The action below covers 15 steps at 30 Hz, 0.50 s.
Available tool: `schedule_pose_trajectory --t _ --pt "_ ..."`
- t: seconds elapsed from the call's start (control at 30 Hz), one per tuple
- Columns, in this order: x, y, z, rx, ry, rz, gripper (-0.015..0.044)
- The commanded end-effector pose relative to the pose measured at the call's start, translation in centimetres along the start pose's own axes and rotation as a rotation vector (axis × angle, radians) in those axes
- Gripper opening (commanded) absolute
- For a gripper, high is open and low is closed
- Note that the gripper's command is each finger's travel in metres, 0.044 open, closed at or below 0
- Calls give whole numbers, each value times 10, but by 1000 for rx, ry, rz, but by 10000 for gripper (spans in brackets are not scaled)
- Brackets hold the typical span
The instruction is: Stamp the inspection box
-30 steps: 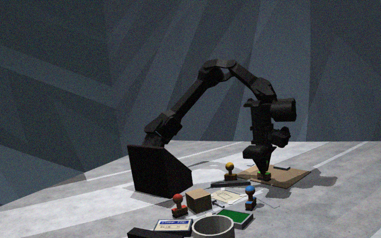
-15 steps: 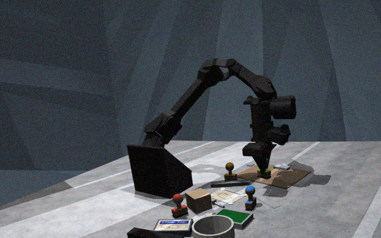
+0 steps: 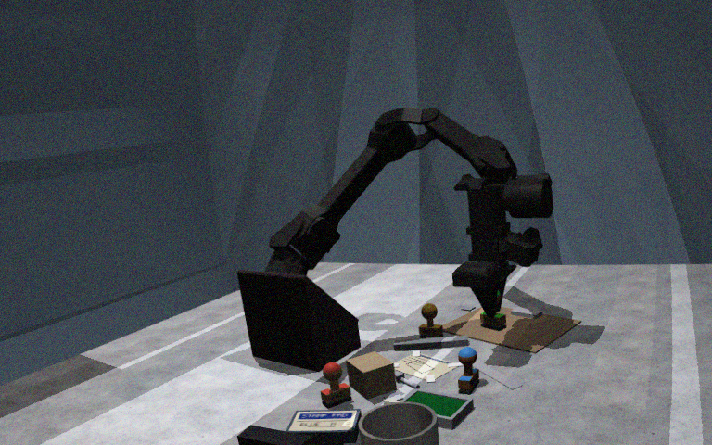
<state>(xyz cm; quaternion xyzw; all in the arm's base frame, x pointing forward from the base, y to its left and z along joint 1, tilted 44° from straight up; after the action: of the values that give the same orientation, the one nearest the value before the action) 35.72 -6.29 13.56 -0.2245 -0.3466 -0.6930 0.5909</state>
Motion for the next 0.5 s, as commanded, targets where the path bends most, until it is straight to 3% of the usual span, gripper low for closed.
schedule_pose_trajectory --t 0.0,0.47 --pt "3 1 0 6 -3 -1 0" --pt "10 0 1 6 -4 -1 0"
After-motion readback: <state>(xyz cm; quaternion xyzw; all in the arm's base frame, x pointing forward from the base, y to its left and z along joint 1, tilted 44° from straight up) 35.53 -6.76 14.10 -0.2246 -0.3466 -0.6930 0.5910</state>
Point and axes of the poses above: the point midway between the two fingers, 35 mm back from their tips, its own x axis back along the fingers, its own z axis across the jaws, y = z × x, the point moved 9 cm from there along x, back along the fingers, and after that the axes turned 11 degrees about x, right-handed, at the moved point
